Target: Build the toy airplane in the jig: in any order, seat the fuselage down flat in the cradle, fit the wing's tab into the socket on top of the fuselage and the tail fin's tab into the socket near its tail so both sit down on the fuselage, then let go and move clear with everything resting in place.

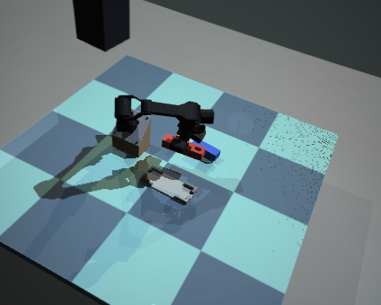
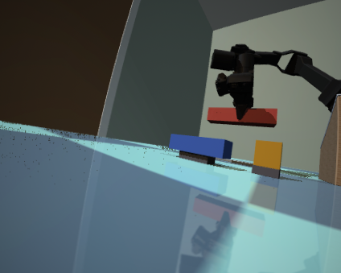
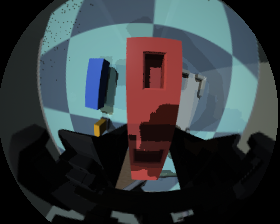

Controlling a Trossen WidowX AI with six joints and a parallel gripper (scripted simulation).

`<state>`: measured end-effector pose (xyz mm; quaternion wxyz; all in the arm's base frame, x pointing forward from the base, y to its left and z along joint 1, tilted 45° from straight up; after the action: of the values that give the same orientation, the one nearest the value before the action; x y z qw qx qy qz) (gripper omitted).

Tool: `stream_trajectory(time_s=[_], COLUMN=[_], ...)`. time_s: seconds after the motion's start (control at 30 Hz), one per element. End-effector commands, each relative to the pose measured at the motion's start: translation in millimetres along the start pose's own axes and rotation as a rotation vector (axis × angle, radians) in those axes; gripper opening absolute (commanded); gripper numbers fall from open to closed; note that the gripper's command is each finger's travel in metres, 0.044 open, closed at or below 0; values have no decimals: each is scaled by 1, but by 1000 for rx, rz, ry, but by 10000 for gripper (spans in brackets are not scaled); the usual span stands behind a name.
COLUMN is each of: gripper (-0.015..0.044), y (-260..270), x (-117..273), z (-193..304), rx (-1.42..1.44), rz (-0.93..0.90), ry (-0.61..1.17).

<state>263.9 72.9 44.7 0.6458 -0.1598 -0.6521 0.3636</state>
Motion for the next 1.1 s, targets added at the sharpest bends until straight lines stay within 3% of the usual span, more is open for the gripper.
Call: stream_trajectory(time_s=[0.0, 1.07], gripper=[0, 0], y=[-11, -96], x=[-3, -44], z=[0, 16], rx=[-3, -33], rz=[-2, 12], ry=[-11, -10])
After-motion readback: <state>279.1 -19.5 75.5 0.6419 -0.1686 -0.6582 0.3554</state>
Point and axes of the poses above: the point midway between the two fingers, 35 mm back from their tips, its own x axis back along the fingers, its own y axis across the jaws, z = x × y, the point moved 2 cm from there along x, back along the fingers, and after that the axes turned 5 degrees about x, right-handed, at the moved point
